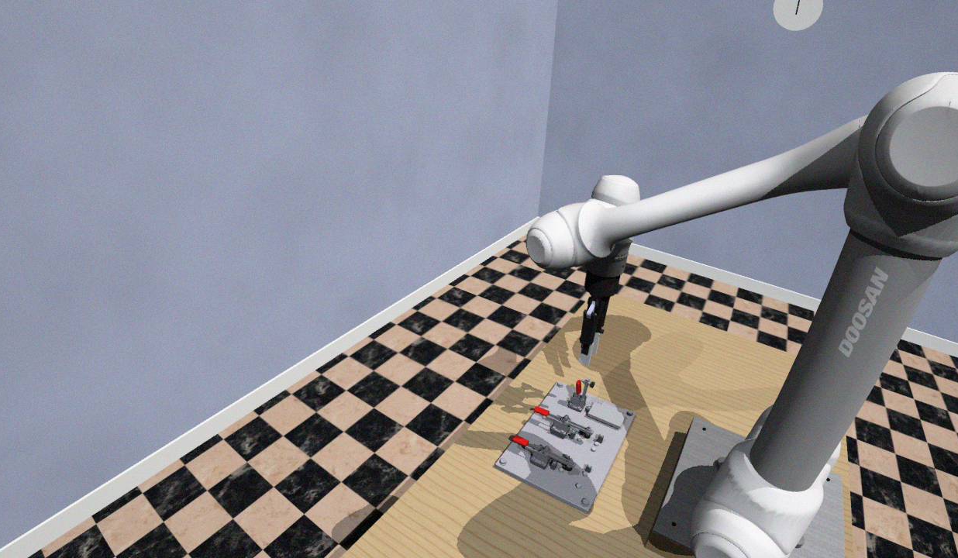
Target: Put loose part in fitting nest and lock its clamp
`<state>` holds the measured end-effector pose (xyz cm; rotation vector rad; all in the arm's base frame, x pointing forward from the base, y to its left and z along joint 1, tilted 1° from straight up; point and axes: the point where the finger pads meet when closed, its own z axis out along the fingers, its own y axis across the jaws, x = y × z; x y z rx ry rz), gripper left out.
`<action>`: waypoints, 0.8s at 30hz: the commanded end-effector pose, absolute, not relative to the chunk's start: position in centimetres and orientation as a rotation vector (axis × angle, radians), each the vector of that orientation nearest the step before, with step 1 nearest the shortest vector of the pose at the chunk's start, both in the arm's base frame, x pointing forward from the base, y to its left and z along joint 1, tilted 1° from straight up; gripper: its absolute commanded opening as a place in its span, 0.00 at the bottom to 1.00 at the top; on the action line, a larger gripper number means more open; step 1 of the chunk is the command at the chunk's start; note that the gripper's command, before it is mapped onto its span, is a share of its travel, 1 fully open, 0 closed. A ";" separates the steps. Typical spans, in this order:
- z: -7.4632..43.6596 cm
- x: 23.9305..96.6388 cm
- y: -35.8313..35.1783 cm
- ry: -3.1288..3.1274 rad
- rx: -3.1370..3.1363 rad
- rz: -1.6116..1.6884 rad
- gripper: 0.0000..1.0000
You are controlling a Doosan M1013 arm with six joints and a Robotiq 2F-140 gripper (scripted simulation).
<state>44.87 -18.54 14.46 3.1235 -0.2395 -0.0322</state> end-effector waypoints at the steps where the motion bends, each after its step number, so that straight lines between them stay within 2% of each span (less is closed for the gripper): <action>1: 14.4 45.4 -18.7 -0.244 3.126 -0.016 0.35; 24: 8.5 45.3 -18.7 -0.244 3.126 -0.016 0.35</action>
